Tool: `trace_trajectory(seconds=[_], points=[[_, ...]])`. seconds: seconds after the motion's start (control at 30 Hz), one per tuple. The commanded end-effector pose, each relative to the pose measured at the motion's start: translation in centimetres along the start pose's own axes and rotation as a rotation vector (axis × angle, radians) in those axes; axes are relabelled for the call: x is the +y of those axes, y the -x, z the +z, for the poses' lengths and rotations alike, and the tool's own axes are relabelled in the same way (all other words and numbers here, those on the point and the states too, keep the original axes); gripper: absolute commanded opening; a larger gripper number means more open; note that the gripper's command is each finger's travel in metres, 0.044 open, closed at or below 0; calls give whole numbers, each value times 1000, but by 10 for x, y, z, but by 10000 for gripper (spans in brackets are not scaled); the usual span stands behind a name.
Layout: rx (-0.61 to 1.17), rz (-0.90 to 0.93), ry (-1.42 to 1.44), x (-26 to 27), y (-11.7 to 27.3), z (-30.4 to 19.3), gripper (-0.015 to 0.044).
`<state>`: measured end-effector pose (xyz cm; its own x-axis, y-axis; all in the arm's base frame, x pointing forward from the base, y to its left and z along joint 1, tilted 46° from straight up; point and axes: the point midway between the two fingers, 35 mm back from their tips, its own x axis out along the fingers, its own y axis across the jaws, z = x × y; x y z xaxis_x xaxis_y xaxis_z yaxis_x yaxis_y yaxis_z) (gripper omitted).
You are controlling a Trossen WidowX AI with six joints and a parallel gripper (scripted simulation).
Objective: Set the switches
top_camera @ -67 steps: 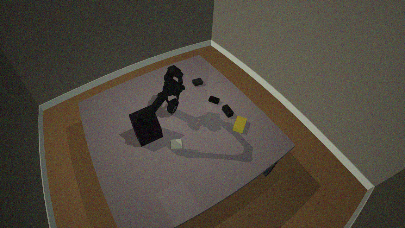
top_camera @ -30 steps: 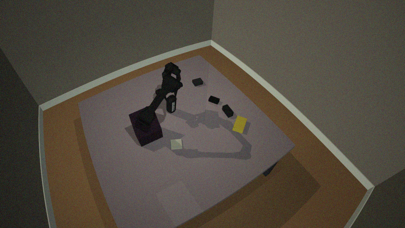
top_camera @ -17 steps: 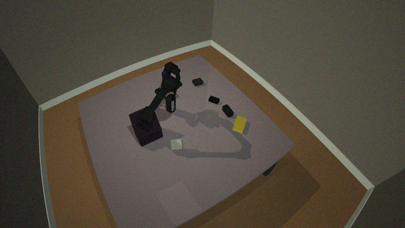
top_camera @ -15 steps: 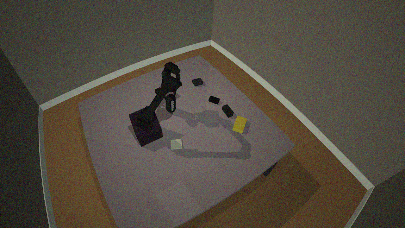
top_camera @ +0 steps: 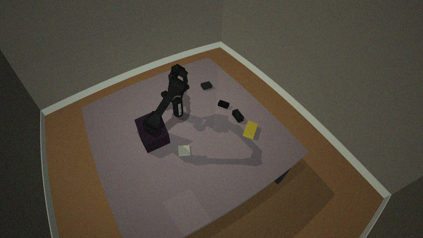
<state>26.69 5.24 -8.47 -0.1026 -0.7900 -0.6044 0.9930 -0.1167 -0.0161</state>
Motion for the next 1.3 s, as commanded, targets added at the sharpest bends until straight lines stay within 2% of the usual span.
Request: trace_trajectory(seconds=[0.0, 1.27], points=[[15, -7, 0, 0, -2, -5, 338], [105, -7, -1, 0, -4, -33, 338]])
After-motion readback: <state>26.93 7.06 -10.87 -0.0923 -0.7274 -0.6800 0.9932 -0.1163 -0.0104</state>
